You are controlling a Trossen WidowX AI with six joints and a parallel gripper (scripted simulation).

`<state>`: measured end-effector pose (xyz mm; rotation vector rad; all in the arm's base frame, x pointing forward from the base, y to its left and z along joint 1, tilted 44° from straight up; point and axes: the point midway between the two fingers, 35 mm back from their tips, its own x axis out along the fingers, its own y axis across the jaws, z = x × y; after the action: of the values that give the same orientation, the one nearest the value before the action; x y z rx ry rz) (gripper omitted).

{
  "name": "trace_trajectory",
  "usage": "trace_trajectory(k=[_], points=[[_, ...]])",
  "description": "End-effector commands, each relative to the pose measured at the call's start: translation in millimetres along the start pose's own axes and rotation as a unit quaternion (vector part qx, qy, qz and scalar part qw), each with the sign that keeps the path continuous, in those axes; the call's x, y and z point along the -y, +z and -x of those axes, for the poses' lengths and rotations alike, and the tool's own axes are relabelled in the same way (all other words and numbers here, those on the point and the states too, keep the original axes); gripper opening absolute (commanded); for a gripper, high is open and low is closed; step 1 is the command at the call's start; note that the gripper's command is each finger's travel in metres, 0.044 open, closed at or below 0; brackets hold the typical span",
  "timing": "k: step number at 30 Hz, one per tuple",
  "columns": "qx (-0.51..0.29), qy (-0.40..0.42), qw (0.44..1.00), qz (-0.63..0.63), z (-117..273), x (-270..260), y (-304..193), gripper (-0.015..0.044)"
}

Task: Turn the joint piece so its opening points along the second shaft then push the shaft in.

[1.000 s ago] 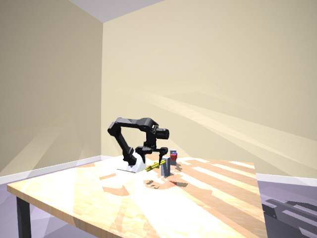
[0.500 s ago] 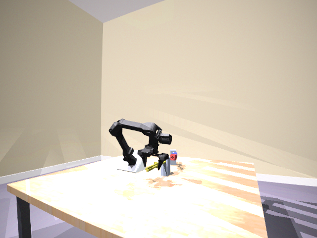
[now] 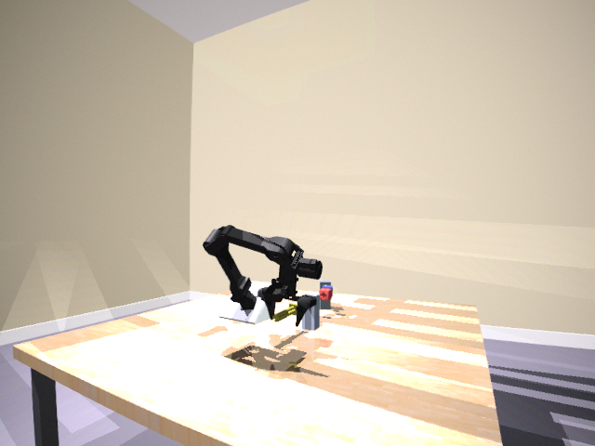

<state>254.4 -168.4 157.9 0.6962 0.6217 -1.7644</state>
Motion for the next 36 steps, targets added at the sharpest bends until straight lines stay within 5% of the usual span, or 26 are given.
trace_trajectory(k=[1,14,36], points=[[0.002,-0.001,1.0,0.003,-3.6,0.9,-0.3,0.044],[0.002,-0.001,1.0,0.003,-3.6,0.9,-0.3,0.0102],[0.002,0.027,1.0,0.003,-2.8,0.3,-0.4,0.0067]])
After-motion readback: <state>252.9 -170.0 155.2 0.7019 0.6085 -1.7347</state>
